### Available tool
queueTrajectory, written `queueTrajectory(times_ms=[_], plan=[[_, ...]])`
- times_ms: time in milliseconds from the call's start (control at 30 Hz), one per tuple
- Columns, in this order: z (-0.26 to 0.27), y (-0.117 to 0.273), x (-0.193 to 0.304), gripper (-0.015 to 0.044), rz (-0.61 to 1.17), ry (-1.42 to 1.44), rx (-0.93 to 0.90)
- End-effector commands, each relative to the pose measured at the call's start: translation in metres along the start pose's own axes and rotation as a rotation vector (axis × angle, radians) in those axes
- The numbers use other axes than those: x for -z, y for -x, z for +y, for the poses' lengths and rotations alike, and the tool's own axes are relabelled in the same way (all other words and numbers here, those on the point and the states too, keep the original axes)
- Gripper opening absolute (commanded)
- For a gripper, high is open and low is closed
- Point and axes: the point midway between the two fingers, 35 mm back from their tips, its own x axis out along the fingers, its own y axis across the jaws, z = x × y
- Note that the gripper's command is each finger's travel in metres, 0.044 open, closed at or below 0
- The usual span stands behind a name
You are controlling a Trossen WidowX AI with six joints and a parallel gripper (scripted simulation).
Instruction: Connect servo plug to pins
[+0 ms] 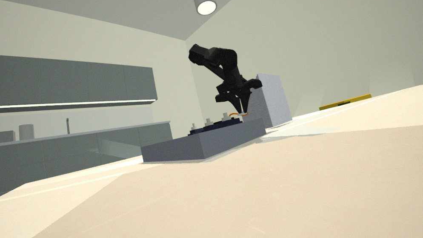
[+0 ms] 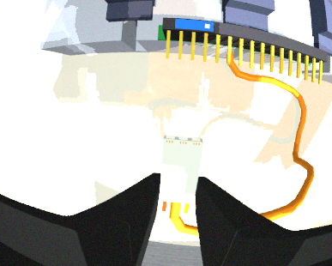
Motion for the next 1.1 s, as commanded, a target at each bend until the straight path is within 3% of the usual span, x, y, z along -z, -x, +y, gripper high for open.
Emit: queueTrajectory(times_ms=[0,467,1067], plan=[[-0.002,-0.011,0.003,0.0000,-0.001,0.008,0.010],[-0.003,-0.008,-0.033,0.0000,-0.002,0.007,0.010],[-0.003,-0.007,-0.041,0.0000,-0.003,0.006,0.010]])
